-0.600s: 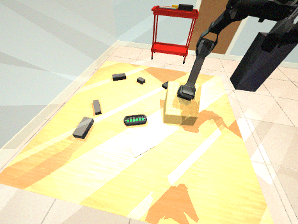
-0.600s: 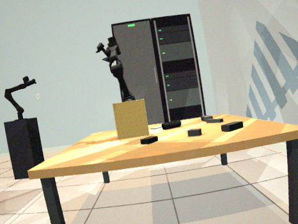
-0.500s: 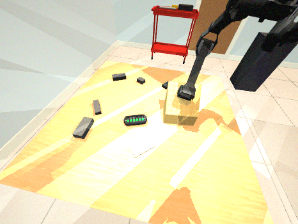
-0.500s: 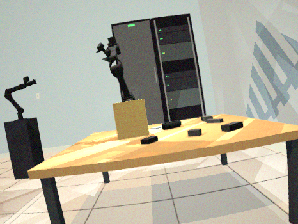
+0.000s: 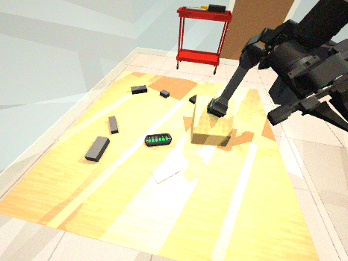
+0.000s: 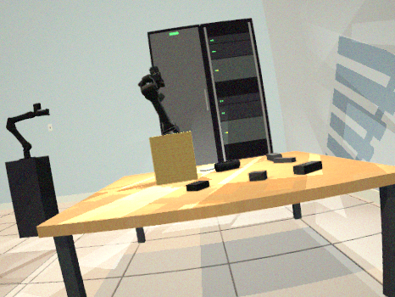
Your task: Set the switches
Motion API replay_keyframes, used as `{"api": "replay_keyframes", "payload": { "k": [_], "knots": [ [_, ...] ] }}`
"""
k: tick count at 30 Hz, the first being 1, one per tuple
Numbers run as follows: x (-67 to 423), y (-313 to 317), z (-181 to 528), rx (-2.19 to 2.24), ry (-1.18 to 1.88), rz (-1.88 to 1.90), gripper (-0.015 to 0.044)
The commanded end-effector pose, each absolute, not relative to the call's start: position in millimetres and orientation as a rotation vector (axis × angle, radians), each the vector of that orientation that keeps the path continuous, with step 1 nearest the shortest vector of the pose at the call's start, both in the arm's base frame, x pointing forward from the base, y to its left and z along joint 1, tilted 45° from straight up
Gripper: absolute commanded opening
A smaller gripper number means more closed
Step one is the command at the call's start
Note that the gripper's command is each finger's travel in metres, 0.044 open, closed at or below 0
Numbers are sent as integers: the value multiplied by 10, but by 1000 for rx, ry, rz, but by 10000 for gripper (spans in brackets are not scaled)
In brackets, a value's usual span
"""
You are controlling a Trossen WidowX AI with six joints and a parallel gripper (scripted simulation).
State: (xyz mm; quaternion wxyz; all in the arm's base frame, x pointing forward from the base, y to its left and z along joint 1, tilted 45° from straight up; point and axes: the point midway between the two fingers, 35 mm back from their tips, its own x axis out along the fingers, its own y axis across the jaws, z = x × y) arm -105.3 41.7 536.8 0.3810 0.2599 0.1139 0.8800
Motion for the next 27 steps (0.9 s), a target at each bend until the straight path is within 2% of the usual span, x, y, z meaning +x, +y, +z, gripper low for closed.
{"api": "replay_keyframes", "payload": {
  "k": [1, 14, 21, 27],
  "knots": [
    [-810, 988, 5230, 638, 375, 2112, 0],
    [333, 2523, 4113, 505, 713, 1592, 0],
    [1070, 2917, 3176, 404, 882, 1305, 0],
    [1628, 2932, 2249, 312, 1039, 1064, 0]
  ]
}}
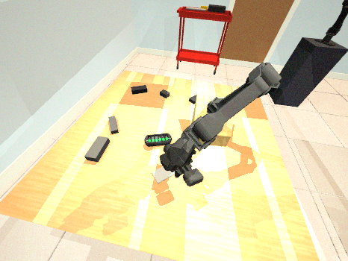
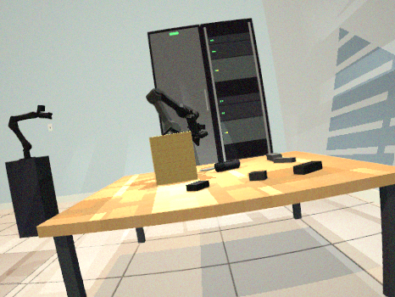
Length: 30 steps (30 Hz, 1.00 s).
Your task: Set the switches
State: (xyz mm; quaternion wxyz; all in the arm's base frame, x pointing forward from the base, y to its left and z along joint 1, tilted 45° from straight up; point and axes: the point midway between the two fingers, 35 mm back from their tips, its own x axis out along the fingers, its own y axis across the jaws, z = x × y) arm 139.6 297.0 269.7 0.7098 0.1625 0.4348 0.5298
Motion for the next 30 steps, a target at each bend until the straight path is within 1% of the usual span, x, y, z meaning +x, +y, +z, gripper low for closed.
{"api": "replay_keyframes", "payload": {
  "k": [1, 7, 10, 12, 30],
  "knots": [
    [1708, 2904, 2084, 296, 1067, 1023, 0],
    [2044, 2580, 1116, 203, 1249, 790, 0],
    [2108, 2333, 659, 159, 1349, 681, 0],
    [2112, 2217, 476, 141, 1392, 636, 0],
    [2113, 2352, 316, 138, 1398, 631, 0]
  ]
}}
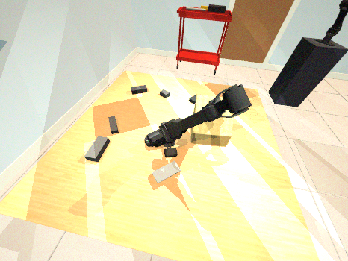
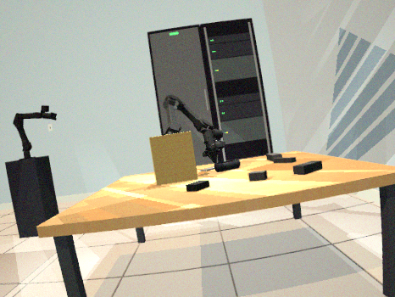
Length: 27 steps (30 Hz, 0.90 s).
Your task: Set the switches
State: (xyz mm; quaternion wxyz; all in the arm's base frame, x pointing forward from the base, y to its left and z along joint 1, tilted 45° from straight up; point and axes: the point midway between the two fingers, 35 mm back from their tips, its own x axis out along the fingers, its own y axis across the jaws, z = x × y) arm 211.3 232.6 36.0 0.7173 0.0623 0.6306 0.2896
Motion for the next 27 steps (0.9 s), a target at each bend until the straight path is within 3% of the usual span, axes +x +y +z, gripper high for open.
{"api": "replay_keyframes", "payload": {
  "k": [1, 27],
  "knots": [
    [2112, 2365, 305, 138, 1398, 631, 0],
    [2086, 2575, 84, 138, 1399, 633, 0]
  ]
}}
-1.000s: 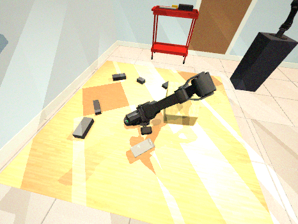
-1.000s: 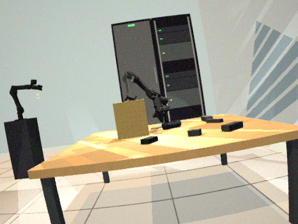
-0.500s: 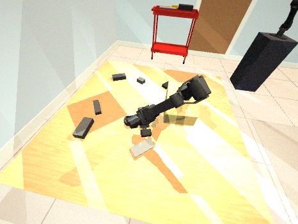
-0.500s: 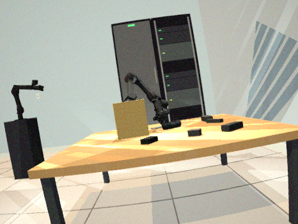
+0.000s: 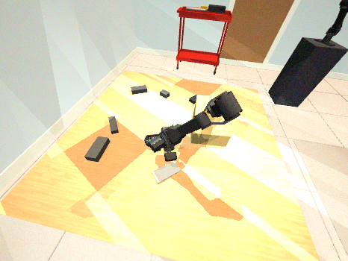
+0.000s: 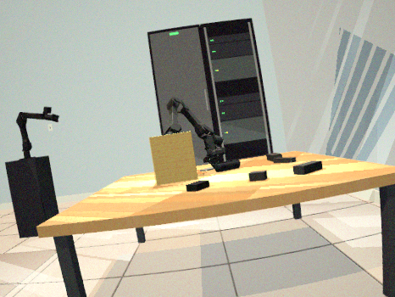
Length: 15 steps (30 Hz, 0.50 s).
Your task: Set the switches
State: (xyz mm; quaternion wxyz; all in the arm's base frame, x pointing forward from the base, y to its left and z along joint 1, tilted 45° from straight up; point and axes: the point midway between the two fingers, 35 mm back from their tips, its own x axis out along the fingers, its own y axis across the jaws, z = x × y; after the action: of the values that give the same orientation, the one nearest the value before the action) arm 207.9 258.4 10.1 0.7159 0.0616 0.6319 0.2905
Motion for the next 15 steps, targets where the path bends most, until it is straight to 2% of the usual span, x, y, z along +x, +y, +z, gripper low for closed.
{"api": "replay_keyframes", "payload": {
  "k": [1, 15],
  "knots": [
    [2087, 2572, 82, 138, 1399, 633, 0],
    [2106, 2537, 43, 138, 1399, 633, 0]
  ]
}}
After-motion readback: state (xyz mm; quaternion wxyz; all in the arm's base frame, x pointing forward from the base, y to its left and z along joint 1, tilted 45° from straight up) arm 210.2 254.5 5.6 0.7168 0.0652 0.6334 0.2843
